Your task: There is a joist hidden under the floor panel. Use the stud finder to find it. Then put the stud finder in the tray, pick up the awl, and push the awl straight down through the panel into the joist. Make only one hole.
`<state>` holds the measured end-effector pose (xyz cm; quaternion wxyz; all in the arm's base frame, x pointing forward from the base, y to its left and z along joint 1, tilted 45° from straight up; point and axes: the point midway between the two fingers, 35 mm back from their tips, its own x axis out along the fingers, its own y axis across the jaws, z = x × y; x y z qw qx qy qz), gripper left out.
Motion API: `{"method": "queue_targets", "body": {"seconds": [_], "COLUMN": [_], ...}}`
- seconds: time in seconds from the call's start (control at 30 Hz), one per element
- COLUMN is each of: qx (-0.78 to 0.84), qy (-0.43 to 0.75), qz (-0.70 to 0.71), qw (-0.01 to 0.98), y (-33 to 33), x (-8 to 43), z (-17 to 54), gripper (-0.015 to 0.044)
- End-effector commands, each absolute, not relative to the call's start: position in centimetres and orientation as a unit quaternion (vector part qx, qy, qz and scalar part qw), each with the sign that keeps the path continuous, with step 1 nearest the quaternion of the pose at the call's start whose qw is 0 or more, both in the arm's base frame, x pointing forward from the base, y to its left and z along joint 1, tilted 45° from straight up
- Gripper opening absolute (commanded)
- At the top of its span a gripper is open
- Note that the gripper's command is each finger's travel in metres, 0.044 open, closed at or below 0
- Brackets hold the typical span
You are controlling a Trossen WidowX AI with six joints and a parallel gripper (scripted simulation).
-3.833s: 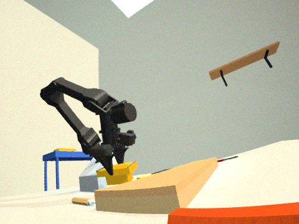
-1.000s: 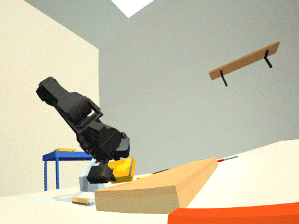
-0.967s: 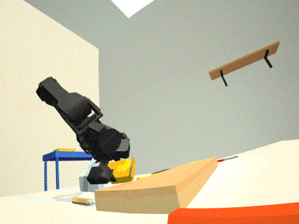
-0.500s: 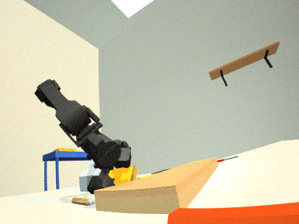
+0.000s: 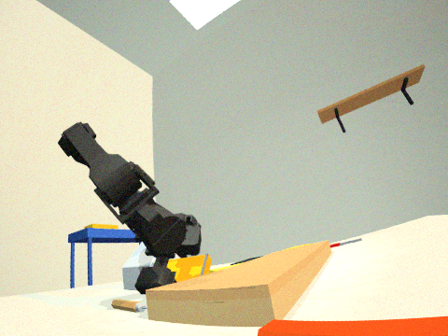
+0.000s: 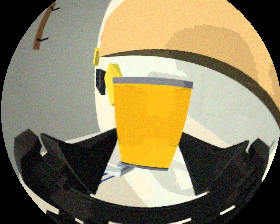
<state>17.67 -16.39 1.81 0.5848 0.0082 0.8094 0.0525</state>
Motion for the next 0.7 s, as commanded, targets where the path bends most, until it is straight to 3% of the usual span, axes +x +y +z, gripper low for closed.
{"method": "queue_targets", "body": {"seconds": [0.0, 0.67], "qx": [0.009, 0.008], "qy": [0.809, 0.809], "qz": [0.053, 0.052], "qw": [0.585, 0.586], "y": [-16.4, -16.5], "x": [17.7, 18.6], "z": [1.8, 4.6], "gripper": [0.044, 0.044]}}
